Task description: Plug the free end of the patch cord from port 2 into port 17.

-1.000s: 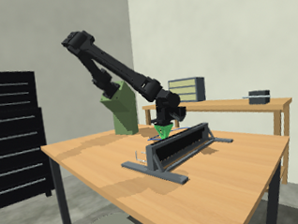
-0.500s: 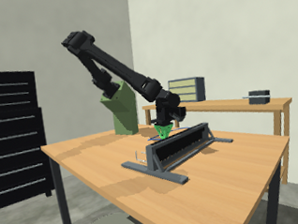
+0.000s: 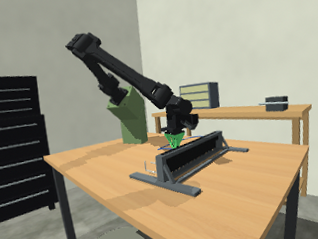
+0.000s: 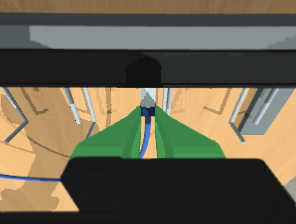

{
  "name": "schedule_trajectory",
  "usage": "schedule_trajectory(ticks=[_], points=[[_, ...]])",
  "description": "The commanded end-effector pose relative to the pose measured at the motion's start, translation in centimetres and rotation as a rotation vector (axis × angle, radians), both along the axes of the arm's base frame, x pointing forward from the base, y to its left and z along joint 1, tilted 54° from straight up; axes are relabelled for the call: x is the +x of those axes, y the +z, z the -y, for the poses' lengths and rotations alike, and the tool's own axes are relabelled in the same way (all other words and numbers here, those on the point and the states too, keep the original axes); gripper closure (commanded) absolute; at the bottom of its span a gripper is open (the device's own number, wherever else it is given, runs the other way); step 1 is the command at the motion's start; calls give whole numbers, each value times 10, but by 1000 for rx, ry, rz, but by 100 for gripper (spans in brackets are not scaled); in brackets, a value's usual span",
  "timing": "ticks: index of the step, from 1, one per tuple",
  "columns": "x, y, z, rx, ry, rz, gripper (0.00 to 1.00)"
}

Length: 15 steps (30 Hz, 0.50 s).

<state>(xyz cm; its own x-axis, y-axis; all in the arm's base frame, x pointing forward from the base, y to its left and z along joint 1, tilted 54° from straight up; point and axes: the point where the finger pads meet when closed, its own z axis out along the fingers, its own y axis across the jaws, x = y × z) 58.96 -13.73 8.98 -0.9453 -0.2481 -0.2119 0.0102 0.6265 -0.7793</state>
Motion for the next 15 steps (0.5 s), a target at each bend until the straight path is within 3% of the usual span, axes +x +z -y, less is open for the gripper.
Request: schedule_trajectory(ticks=[1, 15], points=[[-4, -12, 6, 3, -19, -19, 100], [-5, -13, 4, 3, -15, -21, 100]])
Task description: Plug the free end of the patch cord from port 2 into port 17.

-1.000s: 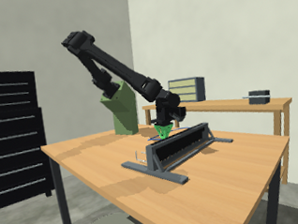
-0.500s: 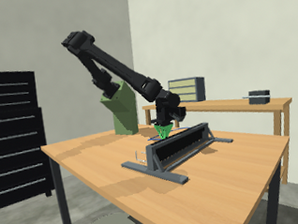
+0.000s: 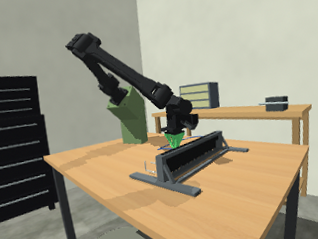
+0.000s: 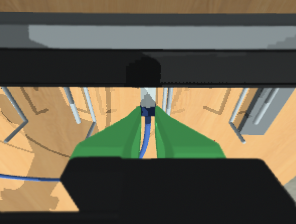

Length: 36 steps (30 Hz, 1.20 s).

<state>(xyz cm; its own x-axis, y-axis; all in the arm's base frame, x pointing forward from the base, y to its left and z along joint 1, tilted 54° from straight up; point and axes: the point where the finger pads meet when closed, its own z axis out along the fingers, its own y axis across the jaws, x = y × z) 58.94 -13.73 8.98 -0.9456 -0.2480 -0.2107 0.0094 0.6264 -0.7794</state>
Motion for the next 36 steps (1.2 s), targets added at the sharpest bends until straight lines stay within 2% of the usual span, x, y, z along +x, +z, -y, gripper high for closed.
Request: schedule_trajectory(ticks=[1, 36], points=[[-4, -13, 4, 4, -15, -20, 100], [2, -8, -7, 3, 5, -10, 100]])
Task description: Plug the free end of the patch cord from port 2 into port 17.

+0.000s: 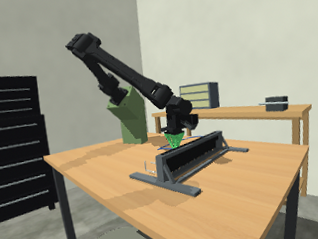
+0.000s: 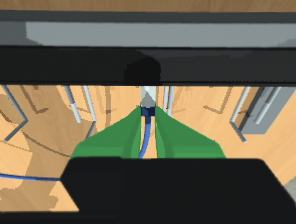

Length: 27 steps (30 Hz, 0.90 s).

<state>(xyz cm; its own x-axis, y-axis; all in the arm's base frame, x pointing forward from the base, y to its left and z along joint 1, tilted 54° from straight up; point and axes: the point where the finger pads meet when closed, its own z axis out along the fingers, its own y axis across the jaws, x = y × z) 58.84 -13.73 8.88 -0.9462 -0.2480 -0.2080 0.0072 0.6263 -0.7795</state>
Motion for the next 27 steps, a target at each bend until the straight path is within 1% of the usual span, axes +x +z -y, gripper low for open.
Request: schedule_trajectory(ticks=[1, 19, 27], points=[[3, -7, -8, 3, 5, -7, 100], [8, -2, -16, 3, 20, 3, 100], [10, 3, -10, 3, 11, 13, 100]])
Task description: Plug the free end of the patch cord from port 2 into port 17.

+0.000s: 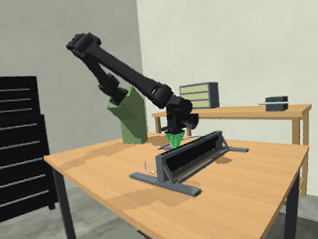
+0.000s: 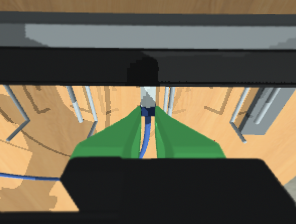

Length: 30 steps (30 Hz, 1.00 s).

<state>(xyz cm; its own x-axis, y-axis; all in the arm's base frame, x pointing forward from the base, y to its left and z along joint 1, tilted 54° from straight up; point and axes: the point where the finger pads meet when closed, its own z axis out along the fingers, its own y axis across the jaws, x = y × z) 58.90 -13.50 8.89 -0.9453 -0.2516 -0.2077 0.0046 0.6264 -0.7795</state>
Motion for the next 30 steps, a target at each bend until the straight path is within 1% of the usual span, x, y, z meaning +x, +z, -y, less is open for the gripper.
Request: schedule_trajectory(ticks=[1, 14, 30], points=[[9, 3, -8, 3, 6, 14, 100], [3, 0, -4, 3, 1, 5, 100], [-1, 8, -2, 2, -3, 17, 100]])
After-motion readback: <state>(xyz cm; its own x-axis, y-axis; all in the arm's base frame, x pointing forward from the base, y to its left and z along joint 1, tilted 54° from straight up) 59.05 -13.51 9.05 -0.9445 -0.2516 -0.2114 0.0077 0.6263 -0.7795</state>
